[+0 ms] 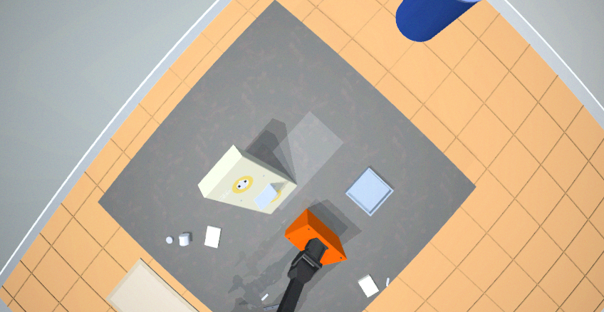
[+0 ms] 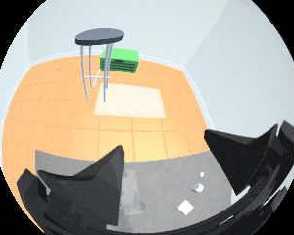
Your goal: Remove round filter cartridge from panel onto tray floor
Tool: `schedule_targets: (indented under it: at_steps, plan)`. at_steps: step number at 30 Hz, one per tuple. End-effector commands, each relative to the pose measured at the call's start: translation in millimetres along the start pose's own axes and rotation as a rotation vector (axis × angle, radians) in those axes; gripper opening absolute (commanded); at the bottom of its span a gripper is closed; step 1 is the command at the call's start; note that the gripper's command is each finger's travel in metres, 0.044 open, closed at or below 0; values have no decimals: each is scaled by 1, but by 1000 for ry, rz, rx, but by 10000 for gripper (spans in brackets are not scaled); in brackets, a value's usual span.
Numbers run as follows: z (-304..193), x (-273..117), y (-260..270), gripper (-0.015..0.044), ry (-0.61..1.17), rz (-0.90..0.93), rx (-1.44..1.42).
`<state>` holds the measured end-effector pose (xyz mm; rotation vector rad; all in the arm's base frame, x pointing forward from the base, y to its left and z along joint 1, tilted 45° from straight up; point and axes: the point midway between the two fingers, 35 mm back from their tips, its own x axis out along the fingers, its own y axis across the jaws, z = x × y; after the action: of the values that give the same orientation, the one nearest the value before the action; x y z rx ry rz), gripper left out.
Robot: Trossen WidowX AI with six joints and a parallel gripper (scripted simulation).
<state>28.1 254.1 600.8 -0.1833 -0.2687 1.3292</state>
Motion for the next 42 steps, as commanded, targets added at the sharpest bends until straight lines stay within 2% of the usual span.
schedule_targets:
  at_steps: [1, 11, 12, 19, 28, 34, 42]
  plan:
    - [-1, 1, -1, 374, 2, -2, 1]
    - [-82, 52, -51, 111, 146, -129, 69]
    - [-93, 56, -59, 101, 162, -144, 81]
    - [-175, 61, -123, 101, 269, -260, 190]
    - [-260, 29, -189, 101, 349, -391, 340]
    - [-317, -15, -229, 101, 385, -500, 447]
    - [-391, -104, -267, 101, 396, -674, 617]
